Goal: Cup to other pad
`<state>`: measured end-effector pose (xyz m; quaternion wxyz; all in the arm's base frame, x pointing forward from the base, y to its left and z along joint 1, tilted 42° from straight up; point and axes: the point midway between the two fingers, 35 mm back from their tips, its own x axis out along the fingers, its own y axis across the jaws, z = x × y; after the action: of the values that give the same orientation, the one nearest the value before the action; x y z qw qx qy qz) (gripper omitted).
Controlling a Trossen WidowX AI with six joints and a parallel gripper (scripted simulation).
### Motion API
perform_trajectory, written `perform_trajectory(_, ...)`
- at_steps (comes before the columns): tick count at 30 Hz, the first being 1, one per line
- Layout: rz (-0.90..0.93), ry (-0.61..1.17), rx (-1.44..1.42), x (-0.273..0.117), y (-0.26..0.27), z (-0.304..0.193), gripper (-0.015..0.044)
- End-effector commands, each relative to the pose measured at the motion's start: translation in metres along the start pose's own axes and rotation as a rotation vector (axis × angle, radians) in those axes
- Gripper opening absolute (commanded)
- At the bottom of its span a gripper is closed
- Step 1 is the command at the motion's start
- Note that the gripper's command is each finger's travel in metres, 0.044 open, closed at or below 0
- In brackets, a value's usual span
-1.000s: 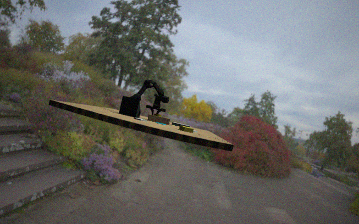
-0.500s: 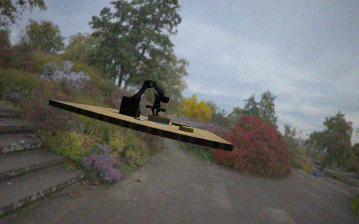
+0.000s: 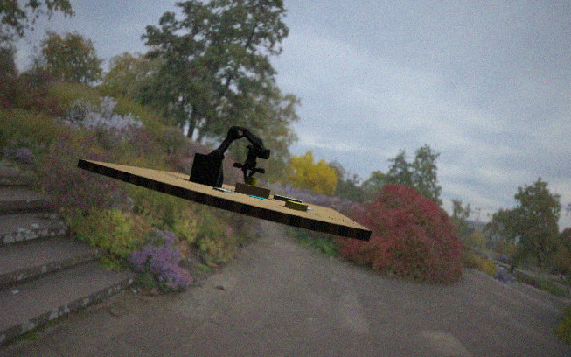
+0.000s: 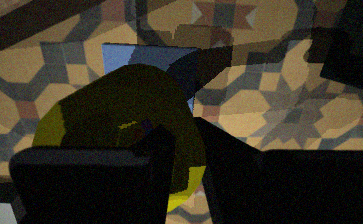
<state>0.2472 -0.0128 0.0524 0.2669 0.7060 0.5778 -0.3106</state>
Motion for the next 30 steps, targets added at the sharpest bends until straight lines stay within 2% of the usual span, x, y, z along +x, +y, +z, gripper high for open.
perform_trajectory(1,0.006,-0.007,-0.005,-0.016,0.002,0.001,0.0000)
perform_trajectory(12,0.006,-0.001,-0.003,-0.051,0.000,0.000,0.0000)
perform_trajectory(30,0.005,0.004,0.003,-0.048,-0.001,0.000,0.0000)
